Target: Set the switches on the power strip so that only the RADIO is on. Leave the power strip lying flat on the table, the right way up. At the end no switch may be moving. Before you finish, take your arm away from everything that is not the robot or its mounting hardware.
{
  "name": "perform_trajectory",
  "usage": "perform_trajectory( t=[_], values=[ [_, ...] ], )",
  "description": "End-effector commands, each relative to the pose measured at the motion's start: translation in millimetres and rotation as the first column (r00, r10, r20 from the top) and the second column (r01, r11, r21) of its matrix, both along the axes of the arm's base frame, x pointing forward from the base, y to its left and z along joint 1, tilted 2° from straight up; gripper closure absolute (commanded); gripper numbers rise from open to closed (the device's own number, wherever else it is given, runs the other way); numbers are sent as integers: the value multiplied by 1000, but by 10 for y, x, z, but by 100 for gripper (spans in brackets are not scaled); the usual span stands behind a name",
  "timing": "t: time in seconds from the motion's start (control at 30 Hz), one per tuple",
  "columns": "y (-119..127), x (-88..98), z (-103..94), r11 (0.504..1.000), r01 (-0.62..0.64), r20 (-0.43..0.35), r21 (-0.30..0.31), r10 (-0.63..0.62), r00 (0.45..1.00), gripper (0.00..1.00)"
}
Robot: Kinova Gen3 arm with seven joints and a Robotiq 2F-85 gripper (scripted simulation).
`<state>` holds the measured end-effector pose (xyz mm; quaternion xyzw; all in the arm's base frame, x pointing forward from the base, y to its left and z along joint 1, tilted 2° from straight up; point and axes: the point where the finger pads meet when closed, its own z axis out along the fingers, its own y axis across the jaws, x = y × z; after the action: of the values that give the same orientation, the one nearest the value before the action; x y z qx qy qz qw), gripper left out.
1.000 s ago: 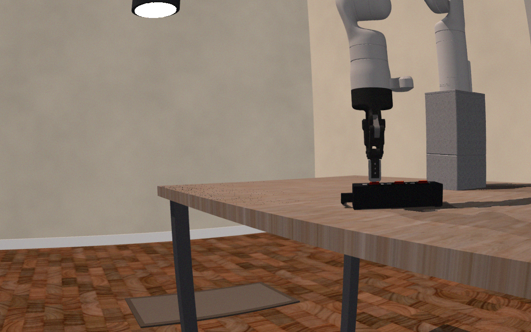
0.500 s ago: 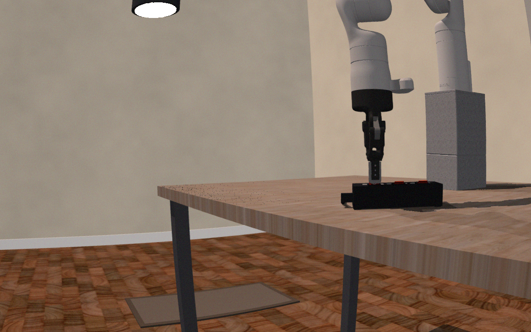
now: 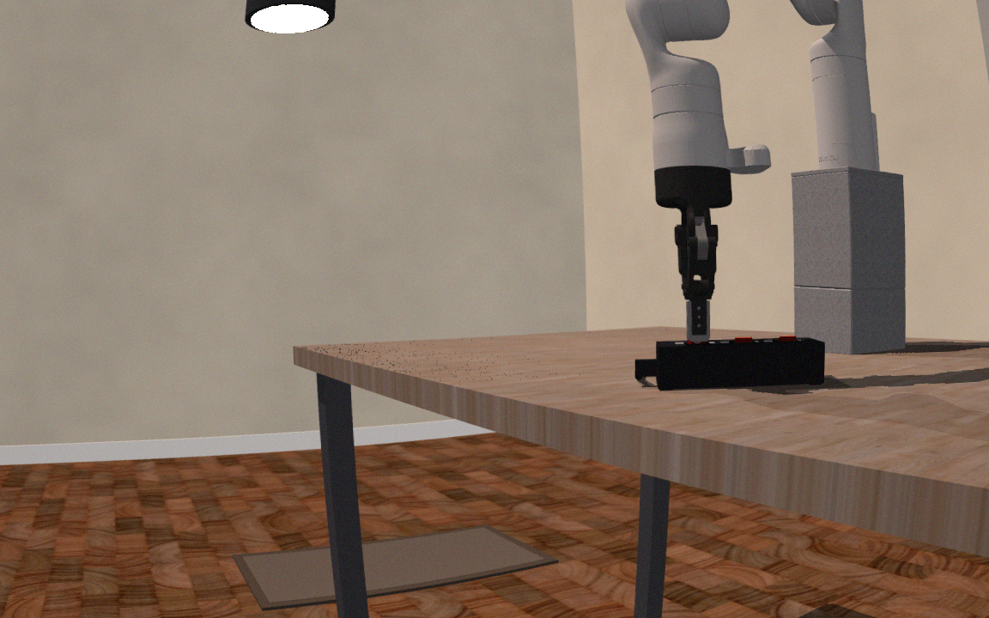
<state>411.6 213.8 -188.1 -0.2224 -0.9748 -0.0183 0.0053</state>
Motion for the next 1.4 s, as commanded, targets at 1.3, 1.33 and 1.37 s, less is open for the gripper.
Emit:
perform_trajectory(
  t=[1.3,1.33,1.37],
  values=[
    [-17,-2,393,1000,12,0,-1,-12,1000,100],
    [-8,-7,396,1000,12,1,1,-12,1000,100],
    [-8,-7,396,1000,12,1,1,-12,1000,100]
  ],
)
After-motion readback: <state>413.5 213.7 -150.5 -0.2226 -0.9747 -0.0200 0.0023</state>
